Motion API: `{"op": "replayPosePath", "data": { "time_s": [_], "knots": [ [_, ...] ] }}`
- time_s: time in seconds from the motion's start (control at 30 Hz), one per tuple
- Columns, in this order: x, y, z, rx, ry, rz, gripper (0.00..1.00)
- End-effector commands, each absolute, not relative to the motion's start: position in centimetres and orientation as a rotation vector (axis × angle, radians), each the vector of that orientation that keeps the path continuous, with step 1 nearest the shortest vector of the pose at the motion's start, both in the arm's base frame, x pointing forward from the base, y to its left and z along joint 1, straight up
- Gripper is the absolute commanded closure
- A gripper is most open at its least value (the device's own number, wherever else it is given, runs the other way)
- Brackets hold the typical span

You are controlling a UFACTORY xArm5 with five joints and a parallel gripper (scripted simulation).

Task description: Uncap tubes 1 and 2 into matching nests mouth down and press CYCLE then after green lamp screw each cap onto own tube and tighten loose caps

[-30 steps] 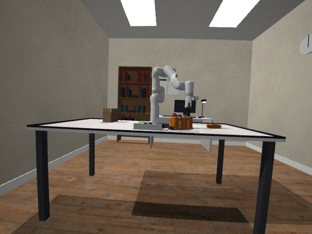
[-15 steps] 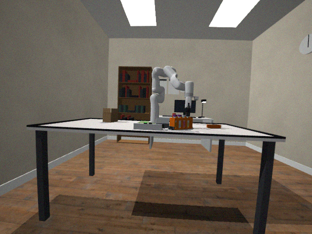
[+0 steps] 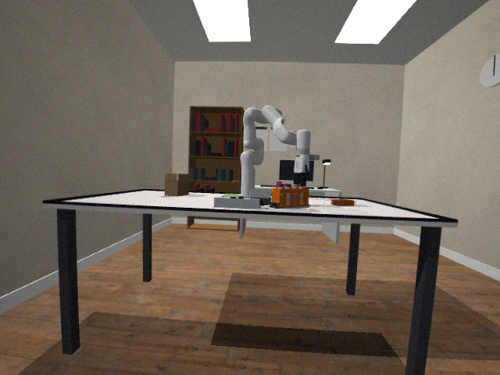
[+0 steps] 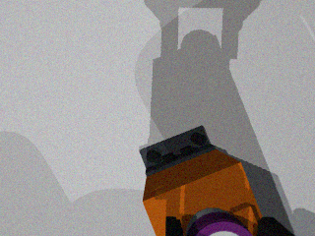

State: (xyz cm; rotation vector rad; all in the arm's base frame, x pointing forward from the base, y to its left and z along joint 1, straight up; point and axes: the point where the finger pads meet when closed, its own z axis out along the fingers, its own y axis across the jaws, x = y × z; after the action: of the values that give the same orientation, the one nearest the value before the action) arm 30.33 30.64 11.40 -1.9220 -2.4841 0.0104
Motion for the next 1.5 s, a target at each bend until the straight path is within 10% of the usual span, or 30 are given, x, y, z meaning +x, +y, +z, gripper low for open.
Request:
{"op": "replayPosePath", "data": {
  "time_s": [0.0, 1.17, 1.2, 1.47],
  "knots": [
    [30.42, 30.72, 11.55, -1.56, -2.732, 0.005, 0.54],
    [30.42, 30.72, 11.55, -0.23, -3.136, 0.008, 0.54],
    [30.42, 30.72, 11.55, -0.23, -3.136, 0.008, 1.0],
    [30.42, 30.72, 11.55, -0.23, -3.136, 0.008, 1.0]
  ]
}}
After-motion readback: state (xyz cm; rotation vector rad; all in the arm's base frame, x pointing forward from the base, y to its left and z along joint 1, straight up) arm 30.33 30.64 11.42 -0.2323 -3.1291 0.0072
